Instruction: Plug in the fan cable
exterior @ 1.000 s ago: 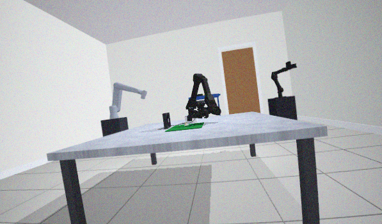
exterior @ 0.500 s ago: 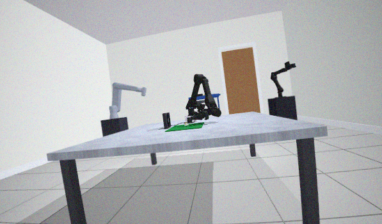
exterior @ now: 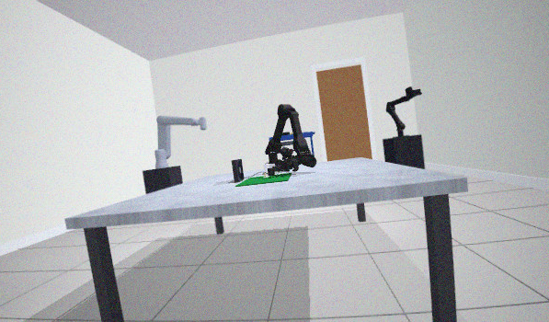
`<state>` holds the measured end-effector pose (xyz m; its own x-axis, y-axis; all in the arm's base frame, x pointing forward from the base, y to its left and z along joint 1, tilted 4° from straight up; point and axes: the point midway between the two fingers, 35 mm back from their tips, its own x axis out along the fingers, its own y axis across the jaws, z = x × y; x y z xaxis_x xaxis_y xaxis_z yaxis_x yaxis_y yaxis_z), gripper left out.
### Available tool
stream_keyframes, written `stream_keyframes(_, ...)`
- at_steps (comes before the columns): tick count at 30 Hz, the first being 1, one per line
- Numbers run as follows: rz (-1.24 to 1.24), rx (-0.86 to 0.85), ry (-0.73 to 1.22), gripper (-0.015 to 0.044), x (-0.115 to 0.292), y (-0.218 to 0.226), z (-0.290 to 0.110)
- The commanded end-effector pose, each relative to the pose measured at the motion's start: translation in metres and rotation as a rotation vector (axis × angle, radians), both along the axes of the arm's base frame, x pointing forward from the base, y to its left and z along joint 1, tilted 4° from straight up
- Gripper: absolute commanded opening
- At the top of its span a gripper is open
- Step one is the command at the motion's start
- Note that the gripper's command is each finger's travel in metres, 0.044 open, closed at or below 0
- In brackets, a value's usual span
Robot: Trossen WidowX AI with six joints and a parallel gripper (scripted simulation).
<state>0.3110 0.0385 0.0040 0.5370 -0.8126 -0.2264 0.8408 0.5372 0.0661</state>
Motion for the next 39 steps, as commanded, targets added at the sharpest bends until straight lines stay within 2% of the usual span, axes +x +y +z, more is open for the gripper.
stream_keyframes(1,-0.001,0.003,-0.004,0.0000,0.0005,0.0005,-0.0041)
stream_keyframes(39,0.000,0.000,0.000,0.0000,0.0004,0.0006,-0.0086)
